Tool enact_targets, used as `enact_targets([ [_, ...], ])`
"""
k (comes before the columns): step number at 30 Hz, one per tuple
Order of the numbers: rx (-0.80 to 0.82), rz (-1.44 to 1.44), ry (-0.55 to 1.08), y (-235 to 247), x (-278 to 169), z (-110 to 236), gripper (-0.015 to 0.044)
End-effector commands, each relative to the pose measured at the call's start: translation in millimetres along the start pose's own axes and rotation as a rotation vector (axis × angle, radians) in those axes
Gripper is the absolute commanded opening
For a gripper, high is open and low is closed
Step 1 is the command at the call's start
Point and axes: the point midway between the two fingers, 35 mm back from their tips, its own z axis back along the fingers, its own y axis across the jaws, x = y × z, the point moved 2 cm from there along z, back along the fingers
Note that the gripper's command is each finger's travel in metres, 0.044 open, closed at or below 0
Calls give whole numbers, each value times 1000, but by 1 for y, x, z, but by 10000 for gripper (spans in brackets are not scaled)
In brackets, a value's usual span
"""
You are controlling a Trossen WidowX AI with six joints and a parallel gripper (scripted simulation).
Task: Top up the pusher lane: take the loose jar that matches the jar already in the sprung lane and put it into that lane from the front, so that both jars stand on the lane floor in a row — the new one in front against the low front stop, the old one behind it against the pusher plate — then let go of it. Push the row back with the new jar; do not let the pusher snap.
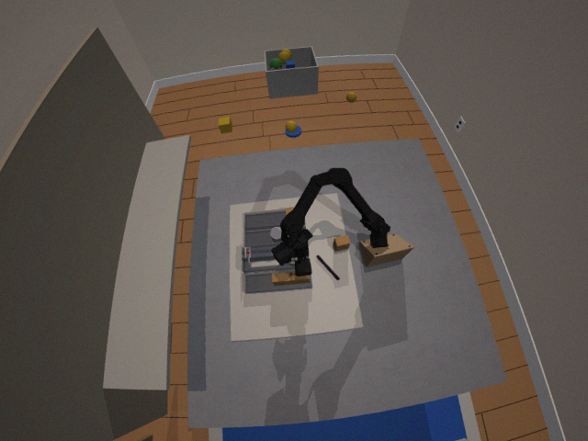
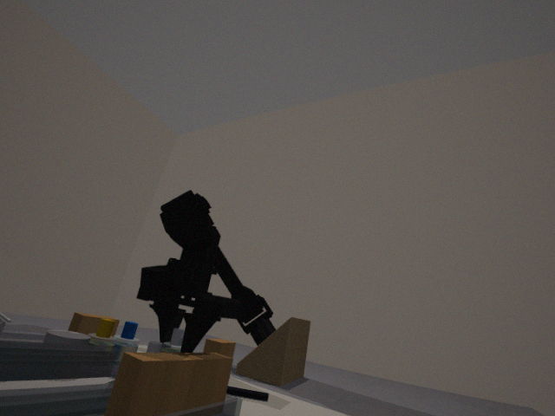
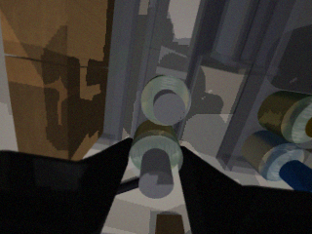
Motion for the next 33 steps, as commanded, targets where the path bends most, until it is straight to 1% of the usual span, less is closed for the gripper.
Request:
enact_targets([
  [1,-5,-15,-25,-1,6,0,0],
  [33,-5,-15,-25,-2,6,-10,0],
])
